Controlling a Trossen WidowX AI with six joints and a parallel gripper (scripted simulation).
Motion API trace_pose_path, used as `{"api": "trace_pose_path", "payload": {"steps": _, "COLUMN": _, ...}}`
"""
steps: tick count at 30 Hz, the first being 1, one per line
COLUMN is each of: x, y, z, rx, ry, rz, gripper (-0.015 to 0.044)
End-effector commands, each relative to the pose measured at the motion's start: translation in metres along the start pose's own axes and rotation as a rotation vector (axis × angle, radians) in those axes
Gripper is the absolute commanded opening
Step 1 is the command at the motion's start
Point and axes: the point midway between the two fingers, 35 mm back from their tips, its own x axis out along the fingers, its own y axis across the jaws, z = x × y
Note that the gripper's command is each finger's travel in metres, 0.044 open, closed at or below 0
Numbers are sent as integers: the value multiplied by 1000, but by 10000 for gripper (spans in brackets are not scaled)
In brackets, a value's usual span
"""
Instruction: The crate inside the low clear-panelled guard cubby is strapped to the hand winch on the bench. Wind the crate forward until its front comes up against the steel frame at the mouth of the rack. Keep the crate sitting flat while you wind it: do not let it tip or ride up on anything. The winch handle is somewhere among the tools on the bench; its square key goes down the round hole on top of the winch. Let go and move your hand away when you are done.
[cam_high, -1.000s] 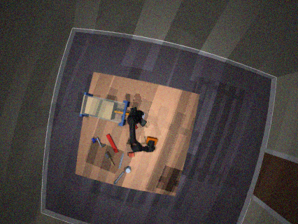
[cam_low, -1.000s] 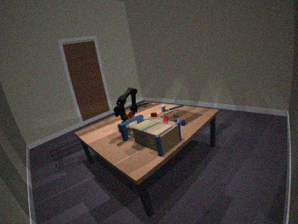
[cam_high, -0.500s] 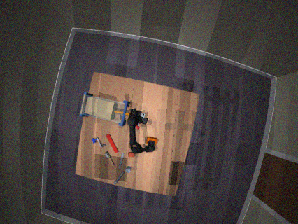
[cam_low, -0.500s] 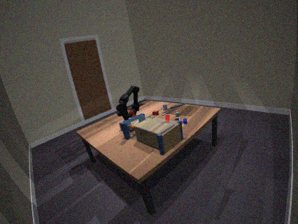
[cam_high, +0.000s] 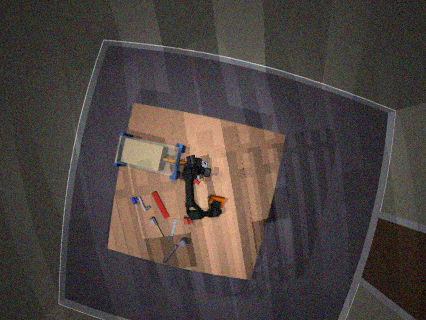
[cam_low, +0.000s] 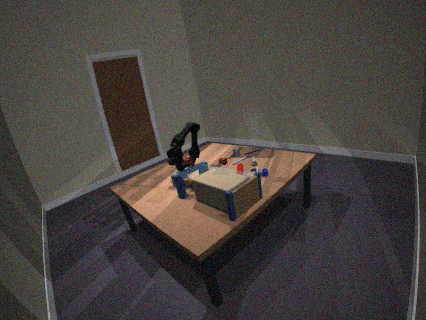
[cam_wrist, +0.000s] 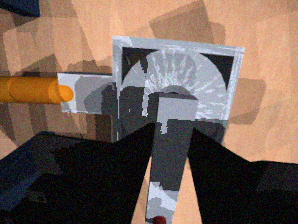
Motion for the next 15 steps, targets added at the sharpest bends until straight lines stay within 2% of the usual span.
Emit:
{"api": "trace_pose_path", "payload": {"steps": 1, "x": 4, "y": 0, "z": 1, "rx": 9, "ry": 1, "rz": -9, "gripper": 0}}
{"api": "trace_pose_path", "payload": {"steps": 15, "x": 4, "y": 1, "z": 1, "rx": 53, "ry": 7, "rz": -11, "gripper": 0}}
